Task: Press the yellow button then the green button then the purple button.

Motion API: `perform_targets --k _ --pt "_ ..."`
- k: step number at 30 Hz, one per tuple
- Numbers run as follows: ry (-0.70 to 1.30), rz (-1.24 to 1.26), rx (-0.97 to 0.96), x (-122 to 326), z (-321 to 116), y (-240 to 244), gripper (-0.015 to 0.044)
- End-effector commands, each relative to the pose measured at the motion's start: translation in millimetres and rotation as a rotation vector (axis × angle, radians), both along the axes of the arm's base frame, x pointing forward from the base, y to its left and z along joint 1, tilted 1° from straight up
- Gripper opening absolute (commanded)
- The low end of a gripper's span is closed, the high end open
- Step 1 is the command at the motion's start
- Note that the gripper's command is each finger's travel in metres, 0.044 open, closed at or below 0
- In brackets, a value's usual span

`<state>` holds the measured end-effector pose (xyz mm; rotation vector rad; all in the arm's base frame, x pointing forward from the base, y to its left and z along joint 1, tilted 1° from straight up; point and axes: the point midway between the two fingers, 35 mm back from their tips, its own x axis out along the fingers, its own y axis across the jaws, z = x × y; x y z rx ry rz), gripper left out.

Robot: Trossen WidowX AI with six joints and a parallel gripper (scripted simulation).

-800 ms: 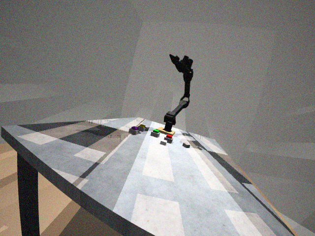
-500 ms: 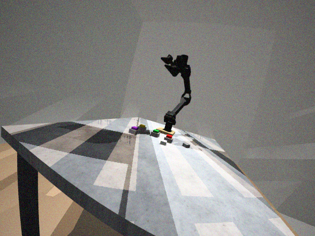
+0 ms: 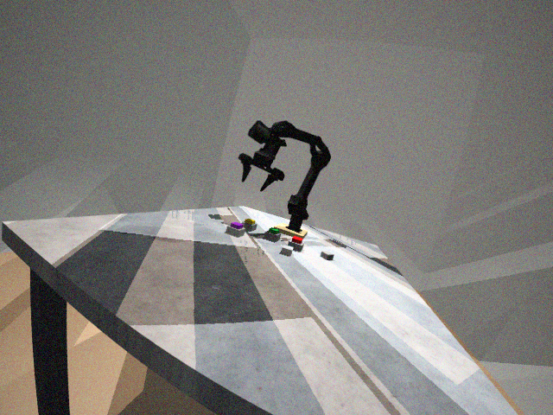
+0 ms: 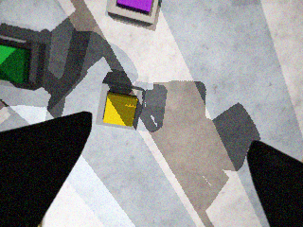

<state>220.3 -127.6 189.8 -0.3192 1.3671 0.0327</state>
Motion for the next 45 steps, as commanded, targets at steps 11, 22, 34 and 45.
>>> perform_targets --k 11,22,34,45 --pt "0.183 -0.06 0.171 -21 -99 5 0.0243" --pt "0.183 -0.06 0.171 -21 -106 5 0.002" --pt "0.183 -0.06 0.171 -21 -116 5 0.002" --pt "0.183 -0.06 0.172 -20 -134 5 0.002"
